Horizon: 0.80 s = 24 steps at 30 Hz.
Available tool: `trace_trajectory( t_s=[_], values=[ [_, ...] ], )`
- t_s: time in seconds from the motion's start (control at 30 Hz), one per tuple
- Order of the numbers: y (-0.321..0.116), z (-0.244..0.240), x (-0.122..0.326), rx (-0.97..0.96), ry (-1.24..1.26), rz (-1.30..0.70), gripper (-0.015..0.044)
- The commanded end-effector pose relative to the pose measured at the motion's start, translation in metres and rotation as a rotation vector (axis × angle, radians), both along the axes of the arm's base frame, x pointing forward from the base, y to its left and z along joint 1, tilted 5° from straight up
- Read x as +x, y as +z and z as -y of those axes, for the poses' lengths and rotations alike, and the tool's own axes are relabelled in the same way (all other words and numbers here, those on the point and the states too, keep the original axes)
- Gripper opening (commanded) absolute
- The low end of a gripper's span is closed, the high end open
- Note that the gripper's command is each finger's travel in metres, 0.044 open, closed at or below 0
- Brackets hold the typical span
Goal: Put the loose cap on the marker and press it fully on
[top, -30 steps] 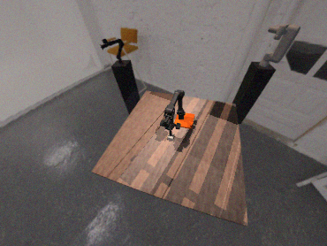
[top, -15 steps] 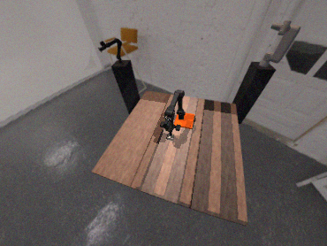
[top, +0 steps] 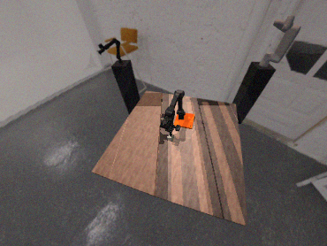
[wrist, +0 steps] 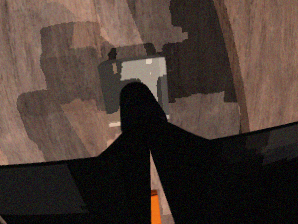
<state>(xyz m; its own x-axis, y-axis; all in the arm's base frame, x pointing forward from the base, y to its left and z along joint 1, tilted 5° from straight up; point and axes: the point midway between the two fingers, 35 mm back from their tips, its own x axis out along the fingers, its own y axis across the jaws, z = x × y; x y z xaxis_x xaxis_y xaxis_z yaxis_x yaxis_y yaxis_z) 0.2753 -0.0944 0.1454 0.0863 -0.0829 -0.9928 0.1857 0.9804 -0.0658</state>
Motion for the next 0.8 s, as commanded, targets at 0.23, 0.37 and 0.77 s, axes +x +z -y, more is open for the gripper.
trace_trajectory(
  t_s=[0.23,0.37,0.77],
  values=[
    [0.063,-0.004,-0.001,0.000,0.000,0.000,0.0000],
    [0.089,-0.007,-0.007,0.000,0.000,0.000,0.0000],
    [0.089,-0.007,-0.007,0.000,0.000,0.000,0.0289]
  ],
)
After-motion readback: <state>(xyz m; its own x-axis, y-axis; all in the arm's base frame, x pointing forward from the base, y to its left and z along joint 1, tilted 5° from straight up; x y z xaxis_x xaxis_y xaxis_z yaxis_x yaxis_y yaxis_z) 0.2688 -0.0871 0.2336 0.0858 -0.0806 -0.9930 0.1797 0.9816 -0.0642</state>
